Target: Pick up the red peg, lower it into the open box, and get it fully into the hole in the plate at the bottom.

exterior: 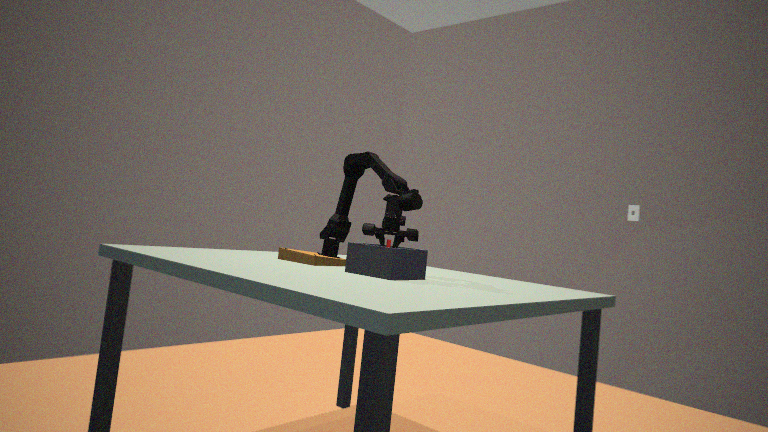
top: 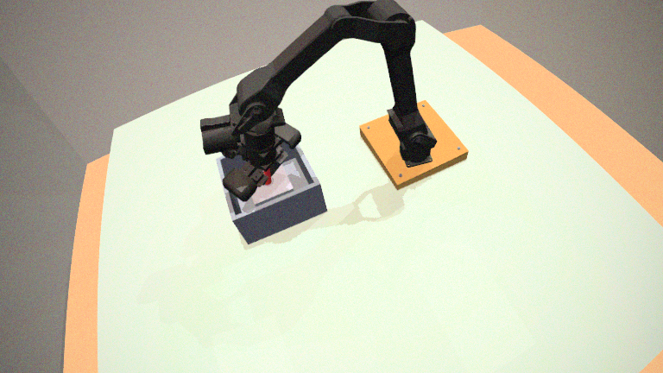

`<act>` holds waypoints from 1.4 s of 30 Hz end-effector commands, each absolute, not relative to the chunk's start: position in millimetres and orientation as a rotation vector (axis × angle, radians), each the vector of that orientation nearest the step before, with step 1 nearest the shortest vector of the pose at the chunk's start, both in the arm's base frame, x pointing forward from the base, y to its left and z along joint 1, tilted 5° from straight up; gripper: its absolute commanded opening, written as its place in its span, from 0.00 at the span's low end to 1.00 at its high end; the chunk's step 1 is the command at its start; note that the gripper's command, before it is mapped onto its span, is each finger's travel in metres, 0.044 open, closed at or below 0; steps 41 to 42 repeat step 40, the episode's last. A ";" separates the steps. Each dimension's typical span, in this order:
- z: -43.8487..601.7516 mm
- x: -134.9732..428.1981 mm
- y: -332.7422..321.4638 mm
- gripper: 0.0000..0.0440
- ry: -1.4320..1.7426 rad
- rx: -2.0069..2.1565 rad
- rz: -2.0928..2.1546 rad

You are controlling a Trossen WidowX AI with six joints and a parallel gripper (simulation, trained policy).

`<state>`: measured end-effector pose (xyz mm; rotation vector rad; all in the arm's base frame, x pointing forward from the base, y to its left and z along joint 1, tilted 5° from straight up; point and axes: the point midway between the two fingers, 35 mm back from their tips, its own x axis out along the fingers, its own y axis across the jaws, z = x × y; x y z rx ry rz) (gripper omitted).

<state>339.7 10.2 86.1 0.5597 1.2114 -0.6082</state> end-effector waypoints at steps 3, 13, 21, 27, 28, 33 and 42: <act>87.0 344.6 4.2 0.38 1.239 0.544 -0.587; 109.4 366.0 3.3 0.69 1.266 0.561 -0.556; 125.2 385.1 10.9 1.00 1.301 0.611 -0.512; 139.8 399.5 21.2 1.00 1.309 0.632 -0.464; 142.3 402.0 23.2 1.00 1.308 0.635 -0.455; 155.6 414.0 33.5 1.00 1.297 0.652 -0.410; 169.0 424.5 43.6 1.00 1.277 0.665 -0.366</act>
